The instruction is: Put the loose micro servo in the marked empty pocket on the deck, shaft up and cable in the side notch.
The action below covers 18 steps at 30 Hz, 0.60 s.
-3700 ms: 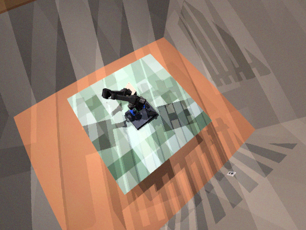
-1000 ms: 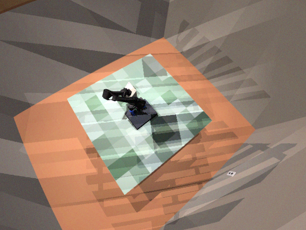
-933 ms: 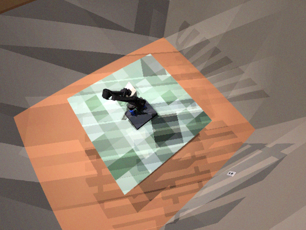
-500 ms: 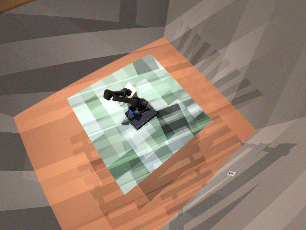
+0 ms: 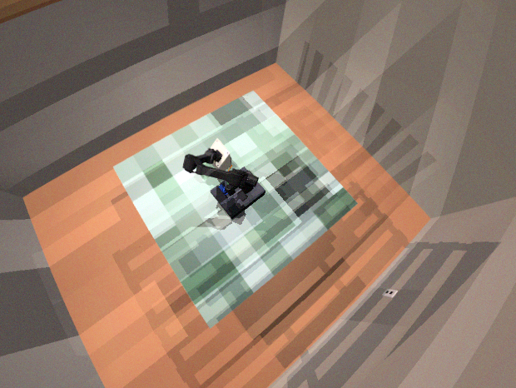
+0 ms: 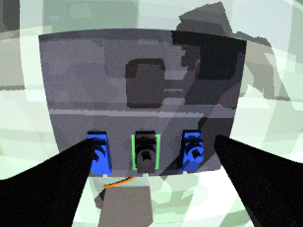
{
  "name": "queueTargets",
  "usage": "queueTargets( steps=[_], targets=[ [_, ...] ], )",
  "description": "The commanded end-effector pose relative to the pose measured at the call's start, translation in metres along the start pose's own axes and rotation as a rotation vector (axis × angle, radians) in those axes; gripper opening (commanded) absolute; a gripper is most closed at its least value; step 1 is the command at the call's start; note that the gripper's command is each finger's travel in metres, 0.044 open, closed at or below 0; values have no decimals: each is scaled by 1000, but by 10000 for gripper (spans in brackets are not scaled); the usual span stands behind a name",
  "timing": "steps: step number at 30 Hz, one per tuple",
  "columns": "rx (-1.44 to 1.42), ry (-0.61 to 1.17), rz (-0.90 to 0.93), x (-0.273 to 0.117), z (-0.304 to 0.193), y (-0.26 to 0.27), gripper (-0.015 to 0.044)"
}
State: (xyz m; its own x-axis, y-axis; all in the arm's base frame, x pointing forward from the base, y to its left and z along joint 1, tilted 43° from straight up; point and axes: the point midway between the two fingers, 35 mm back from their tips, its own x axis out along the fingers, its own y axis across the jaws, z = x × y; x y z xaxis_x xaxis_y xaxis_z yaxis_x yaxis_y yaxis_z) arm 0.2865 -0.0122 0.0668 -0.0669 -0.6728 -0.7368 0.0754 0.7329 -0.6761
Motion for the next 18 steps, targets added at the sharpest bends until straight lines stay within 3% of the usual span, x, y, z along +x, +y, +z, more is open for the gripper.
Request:
queueTargets(
  steps=[1,18],
  targets=[
    [4,-11,6,-31,-2,0,440],
    [4,-13,4,-42,-5,-1,440]
  ],
)
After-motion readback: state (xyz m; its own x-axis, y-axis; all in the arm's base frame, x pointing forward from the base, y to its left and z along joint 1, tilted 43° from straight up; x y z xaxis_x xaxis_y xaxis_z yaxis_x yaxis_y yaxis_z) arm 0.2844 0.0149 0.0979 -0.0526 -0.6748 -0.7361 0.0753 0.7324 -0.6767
